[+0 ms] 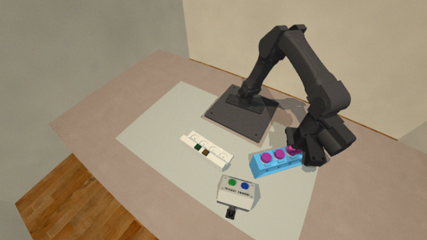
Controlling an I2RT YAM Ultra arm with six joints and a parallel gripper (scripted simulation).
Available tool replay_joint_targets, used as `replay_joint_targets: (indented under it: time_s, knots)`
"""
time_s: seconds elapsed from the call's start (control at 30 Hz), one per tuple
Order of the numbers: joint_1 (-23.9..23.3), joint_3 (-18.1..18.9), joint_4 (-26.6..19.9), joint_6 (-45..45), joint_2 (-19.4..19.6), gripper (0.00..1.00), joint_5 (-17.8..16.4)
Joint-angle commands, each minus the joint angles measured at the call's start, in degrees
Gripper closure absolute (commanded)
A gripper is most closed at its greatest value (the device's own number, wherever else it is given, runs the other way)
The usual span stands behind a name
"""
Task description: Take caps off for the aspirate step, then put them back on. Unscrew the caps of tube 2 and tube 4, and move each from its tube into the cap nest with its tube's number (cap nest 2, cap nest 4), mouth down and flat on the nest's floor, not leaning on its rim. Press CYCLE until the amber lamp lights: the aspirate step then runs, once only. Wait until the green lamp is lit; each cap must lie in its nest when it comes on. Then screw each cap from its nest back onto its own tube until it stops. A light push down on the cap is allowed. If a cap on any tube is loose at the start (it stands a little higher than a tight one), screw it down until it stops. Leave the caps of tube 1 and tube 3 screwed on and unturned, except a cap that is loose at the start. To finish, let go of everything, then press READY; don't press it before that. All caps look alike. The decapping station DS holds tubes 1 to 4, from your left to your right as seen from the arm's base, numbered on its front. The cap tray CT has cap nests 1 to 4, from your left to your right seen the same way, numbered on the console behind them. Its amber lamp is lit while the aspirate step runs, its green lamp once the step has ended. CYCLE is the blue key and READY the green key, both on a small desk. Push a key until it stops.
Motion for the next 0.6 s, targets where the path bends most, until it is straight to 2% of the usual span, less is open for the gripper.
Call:
replay_joint_targets:
  time_s: [0.0, 0.1, 0.17, 0.57]
  knots:
    - [0.0, 0.3, -0.2, -14.9, -0.4, 1.0, 0.1]
    - [0.0, 0.4, -0.2, -23.5, -0.4, 1.0, 0.1]
    - [0.0, 0.4, -0.2, -23.5, -0.4, 1.0, 0.1]
    - [0.0, 0.4, -0.3, -57.8, -0.4, 1.0, 0.0]
